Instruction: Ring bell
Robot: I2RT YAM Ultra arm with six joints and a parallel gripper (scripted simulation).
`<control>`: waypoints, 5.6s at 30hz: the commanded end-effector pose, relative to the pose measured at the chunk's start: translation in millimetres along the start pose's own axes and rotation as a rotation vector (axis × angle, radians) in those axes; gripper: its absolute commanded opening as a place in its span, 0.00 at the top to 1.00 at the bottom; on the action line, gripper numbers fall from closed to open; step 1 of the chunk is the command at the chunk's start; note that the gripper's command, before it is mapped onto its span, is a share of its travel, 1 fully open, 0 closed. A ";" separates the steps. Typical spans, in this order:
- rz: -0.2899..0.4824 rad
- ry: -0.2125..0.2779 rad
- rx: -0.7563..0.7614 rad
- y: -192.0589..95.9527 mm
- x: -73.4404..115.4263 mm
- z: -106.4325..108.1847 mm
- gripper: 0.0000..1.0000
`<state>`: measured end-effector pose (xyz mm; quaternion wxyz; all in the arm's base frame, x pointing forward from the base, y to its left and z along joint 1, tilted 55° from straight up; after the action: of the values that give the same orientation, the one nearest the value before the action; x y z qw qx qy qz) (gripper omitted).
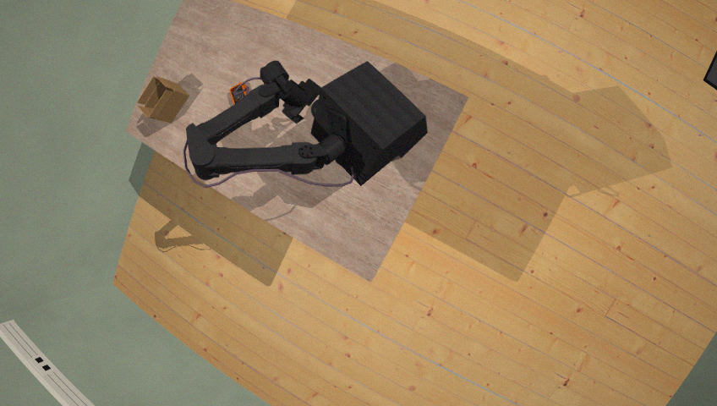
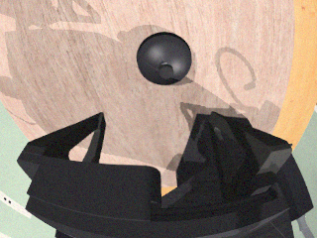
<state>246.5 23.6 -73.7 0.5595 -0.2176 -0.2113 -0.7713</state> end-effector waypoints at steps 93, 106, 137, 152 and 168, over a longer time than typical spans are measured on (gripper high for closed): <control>-0.082 0.005 -0.030 -2.0 1.8 -11.8 1.00; -0.071 0.006 -0.028 -2.5 -7.8 -11.4 1.00; -0.067 -0.014 -0.021 6.5 -52.9 -16.5 1.00; -0.095 -0.013 0.003 23.0 -57.9 -18.0 1.00; -0.098 -0.014 0.004 23.7 -57.2 -18.3 1.00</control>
<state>276.1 56.9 -116.0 0.5311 -0.2103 -0.2192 -0.7910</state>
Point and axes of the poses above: the point where the finger pads meet when closed, its own x axis back along the fingers, its own z axis across the jaws, y = z × x, the point moved 2 cm from there along x, back along the fingers, and after that the axes turned 3 degrees about x, right-handed, at the moved point
